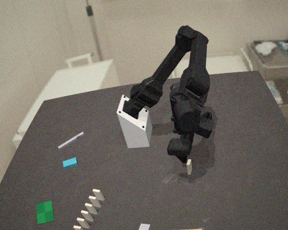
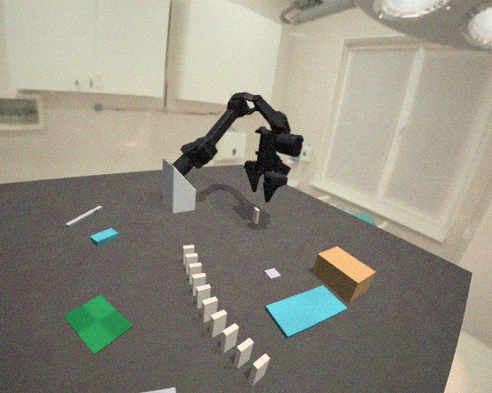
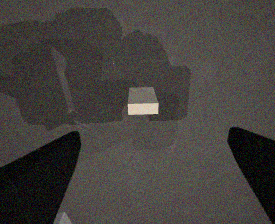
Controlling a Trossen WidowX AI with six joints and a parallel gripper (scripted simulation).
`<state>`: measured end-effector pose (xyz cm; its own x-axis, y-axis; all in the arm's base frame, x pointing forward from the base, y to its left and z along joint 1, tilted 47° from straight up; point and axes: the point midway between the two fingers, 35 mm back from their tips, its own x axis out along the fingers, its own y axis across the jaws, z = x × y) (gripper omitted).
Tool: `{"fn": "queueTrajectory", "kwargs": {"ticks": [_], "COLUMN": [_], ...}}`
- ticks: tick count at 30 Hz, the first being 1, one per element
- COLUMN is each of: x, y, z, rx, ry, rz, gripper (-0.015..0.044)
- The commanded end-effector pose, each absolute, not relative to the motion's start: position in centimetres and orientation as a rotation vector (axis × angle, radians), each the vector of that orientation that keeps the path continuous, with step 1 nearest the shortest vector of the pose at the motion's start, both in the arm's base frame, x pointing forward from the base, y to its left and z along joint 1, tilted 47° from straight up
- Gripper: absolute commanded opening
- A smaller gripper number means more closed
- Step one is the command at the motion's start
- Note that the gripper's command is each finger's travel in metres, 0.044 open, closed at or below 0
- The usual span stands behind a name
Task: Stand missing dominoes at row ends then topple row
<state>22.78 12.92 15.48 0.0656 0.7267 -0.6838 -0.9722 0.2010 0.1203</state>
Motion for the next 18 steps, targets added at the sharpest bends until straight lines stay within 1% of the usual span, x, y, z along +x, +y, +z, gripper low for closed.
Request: {"fn": "queueTrajectory", "kwargs": {"ticks": [1, 6, 18], "x": [22.7, 22.6, 22.7], "y": [14.6, 17.0, 17.9], "z": [13.6, 11.6, 10.8], "rx": [-0.415, -0.409, -0.408], "ry": [0.730, 0.724, 0.724], "rz": [1.353, 1.354, 1.355], "gripper": [0.0440, 0.0440, 0.0440]}}
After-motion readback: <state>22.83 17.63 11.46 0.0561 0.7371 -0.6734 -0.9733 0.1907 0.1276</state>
